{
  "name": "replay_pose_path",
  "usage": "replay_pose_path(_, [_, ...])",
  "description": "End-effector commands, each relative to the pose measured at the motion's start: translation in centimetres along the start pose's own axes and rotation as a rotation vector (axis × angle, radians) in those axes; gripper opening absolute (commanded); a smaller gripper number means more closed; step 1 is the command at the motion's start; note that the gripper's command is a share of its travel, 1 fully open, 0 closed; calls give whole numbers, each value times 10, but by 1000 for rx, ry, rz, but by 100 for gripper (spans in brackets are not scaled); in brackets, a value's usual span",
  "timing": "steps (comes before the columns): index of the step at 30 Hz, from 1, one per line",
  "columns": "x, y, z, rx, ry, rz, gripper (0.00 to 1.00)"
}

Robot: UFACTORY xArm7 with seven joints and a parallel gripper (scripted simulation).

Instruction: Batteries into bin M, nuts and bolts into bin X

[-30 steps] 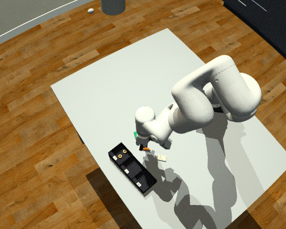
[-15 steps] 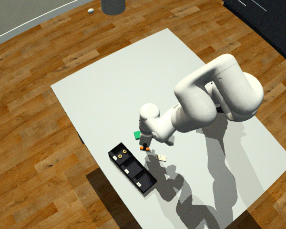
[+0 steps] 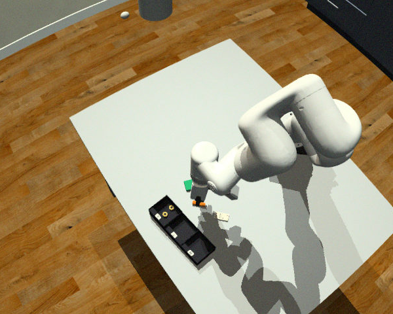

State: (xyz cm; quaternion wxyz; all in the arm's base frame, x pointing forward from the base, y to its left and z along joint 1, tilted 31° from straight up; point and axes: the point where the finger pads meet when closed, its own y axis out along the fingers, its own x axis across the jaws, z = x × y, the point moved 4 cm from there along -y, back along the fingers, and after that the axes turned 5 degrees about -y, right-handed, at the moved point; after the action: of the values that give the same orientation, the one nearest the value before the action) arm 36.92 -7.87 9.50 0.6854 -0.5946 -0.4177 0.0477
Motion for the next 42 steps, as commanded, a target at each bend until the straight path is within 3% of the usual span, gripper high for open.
replay_pose_path(1, [0,-1,-1,-3,0,-1,28])
replay_pose_path(21, [0,-1,-1,-3,0,-1,28])
replay_pose_path(31, [0,39,-2,-3,0,-1,28])
replay_pose_path(42, [0,61,-2,-3,0,-1,28])
